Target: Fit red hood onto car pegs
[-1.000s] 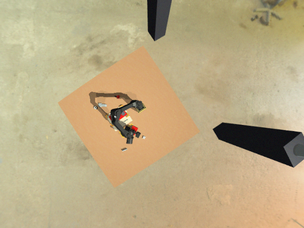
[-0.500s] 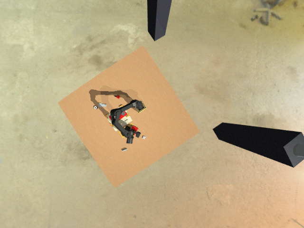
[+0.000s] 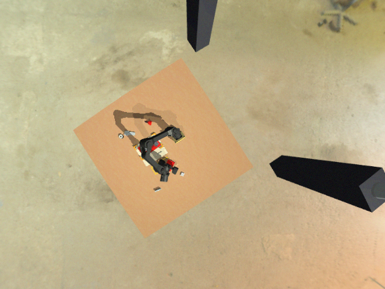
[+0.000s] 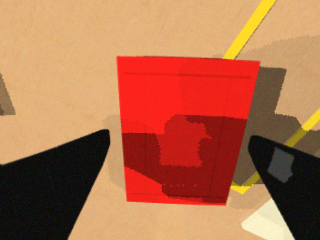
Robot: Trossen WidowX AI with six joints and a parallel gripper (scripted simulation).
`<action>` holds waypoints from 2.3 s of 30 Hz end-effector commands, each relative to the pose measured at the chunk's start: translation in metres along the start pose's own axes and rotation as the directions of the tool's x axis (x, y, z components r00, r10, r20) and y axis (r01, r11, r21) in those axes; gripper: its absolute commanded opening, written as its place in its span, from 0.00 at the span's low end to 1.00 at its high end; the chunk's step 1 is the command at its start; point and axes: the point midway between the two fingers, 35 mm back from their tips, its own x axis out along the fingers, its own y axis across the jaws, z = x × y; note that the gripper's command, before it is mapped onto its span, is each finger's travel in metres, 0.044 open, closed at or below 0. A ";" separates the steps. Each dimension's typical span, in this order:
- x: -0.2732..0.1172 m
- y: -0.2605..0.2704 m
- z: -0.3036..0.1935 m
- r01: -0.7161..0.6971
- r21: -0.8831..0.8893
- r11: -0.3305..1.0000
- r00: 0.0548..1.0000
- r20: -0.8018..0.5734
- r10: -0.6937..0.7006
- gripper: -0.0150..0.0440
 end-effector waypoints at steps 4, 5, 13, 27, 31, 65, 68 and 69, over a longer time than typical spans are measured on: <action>0.004 0.000 0.000 0.004 -0.005 1.000 1.000 0.003 -0.004 1.00; 0.004 0.000 0.000 0.004 -0.005 1.000 1.000 0.002 -0.004 1.00; 0.008 -0.001 0.000 0.004 -0.005 1.000 1.000 0.002 -0.004 1.00; 0.007 0.000 0.000 0.000 0.000 1.000 1.000 0.000 0.000 0.75; 0.004 0.000 0.000 -0.001 -0.001 1.000 1.000 0.000 0.001 0.58; -0.090 -0.006 0.002 -0.011 0.001 1.000 1.000 0.005 0.011 0.25; -0.093 -0.019 0.005 -0.025 0.019 1.000 1.000 0.010 0.024 0.25; -0.094 -0.024 0.006 -0.029 0.028 0.999 1.000 0.012 0.029 0.25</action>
